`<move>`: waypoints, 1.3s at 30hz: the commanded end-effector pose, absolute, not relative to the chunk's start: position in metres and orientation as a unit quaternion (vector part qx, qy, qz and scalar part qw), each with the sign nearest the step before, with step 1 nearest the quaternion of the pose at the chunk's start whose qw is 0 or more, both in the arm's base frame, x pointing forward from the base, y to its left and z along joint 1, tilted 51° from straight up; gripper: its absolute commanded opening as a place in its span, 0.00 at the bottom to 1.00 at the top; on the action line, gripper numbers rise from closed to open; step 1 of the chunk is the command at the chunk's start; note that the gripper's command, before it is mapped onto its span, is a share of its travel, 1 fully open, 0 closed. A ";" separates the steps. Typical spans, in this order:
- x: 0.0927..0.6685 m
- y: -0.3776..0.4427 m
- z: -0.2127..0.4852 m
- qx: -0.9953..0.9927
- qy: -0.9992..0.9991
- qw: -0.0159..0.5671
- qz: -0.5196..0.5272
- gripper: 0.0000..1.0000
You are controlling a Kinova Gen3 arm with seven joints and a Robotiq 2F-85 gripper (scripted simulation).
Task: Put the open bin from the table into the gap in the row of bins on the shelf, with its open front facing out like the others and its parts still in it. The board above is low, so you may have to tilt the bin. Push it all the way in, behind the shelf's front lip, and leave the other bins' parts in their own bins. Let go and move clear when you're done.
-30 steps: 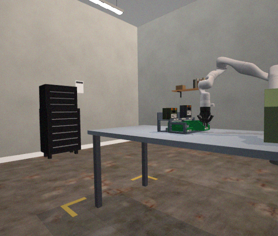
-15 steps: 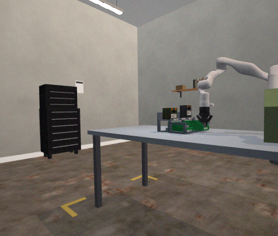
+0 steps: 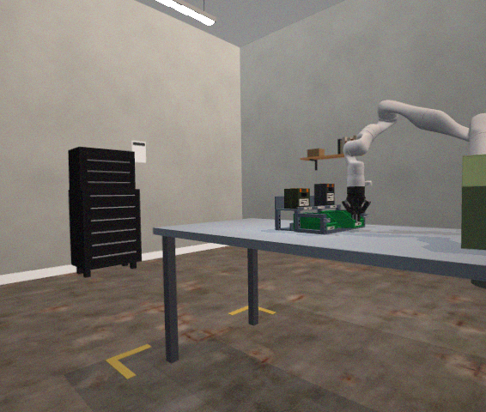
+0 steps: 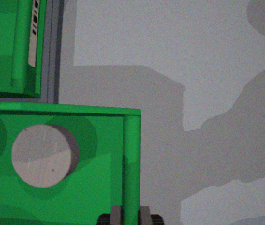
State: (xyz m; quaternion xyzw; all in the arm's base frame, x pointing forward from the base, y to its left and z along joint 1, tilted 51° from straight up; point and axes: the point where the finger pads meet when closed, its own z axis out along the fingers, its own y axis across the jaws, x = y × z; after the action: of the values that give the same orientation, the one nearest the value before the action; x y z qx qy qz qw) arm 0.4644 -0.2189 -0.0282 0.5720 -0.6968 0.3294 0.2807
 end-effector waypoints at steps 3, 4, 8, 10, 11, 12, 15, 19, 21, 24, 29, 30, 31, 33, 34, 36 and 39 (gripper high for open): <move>0.473 -0.219 -0.027 0.573 -0.696 0.279 0.330 0.10; 0.475 -0.219 -0.026 0.573 -0.696 0.279 0.330 0.10; 0.475 -0.219 -0.026 0.573 -0.696 0.279 0.330 0.10; 0.475 -0.219 -0.026 0.573 -0.696 0.279 0.330 0.10; 0.475 -0.219 -0.026 0.573 -0.696 0.279 0.330 0.10; 0.475 -0.219 -0.026 0.573 -0.696 0.279 0.330 0.10; 0.475 -0.219 -0.026 0.573 -0.696 0.279 0.330 0.10; 0.480 -0.220 -0.026 0.573 -0.696 0.279 0.330 0.10; 0.484 -0.220 -0.025 0.573 -0.696 0.279 0.330 0.10; 0.484 -0.220 -0.025 0.573 -0.696 0.279 0.330 0.10; 0.484 -0.220 -0.025 0.573 -0.696 0.279 0.330 0.10; 0.484 -0.220 -0.025 0.573 -0.696 0.279 0.330 0.10; 0.484 -0.220 -0.025 0.573 -0.696 0.279 0.330 0.10; 0.484 -0.220 -0.025 0.573 -0.696 0.279 0.330 0.10; 0.485 -0.221 -0.025 0.573 -0.697 0.280 0.330 0.10; 0.489 -0.221 -0.024 0.573 -0.696 0.279 0.330 0.10; 0.493 -0.221 -0.024 0.573 -0.696 0.279 0.330 0.10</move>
State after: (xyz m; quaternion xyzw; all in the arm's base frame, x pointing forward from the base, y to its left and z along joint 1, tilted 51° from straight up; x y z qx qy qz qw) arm 0.4889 -0.2227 -0.0250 0.5719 -0.6968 0.3291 0.2811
